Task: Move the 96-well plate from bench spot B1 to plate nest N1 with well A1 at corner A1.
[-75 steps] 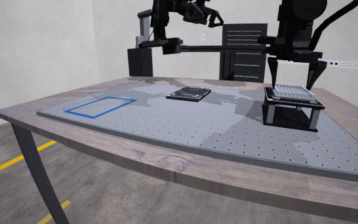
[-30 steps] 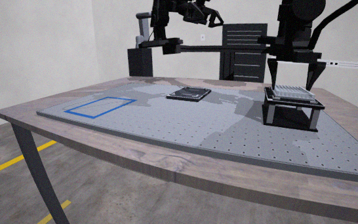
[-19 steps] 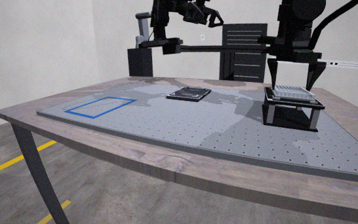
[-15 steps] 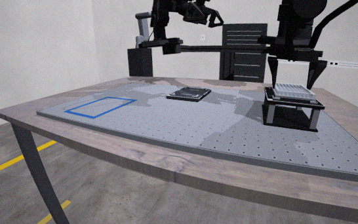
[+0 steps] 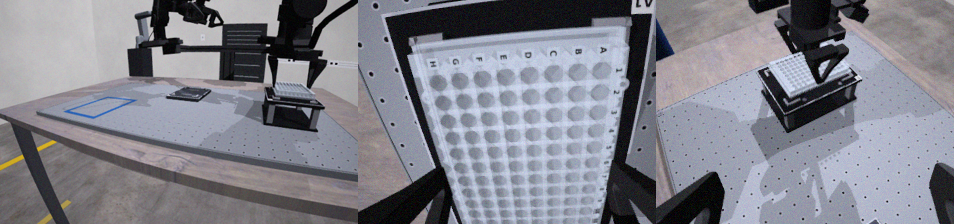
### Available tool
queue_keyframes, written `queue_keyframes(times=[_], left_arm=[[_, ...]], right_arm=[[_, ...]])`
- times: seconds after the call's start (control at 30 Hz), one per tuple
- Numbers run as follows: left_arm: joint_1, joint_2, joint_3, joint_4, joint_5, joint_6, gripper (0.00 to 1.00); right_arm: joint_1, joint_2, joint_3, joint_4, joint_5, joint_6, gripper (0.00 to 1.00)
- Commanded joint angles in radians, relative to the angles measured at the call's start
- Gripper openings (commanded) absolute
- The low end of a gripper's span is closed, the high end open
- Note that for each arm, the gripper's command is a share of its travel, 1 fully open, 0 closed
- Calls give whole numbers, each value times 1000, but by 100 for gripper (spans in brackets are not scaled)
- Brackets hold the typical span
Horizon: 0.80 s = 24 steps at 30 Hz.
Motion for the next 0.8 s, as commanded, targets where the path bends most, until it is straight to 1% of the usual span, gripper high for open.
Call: queue_keyframes(times=[0.0,0.1,0.2,0.37,0.77], left_arm=[[-2,-3,23,-15,4,8,79],[-2,-4,22,18,4,7,79],[-7,-29,-24,60,3,-3,79],[-10,-42,-50,46,3,-2,79],[-10,-43,-47,46,3,-2,79]], right_arm=[[5,-22,-1,27,2,-1,100],[5,-22,-1,27,2,-1,100],[5,-22,-1,27,2,-1,100],[5,-22,-1,27,2,-1,100],[5,-22,-1,27,2,-1,100]])
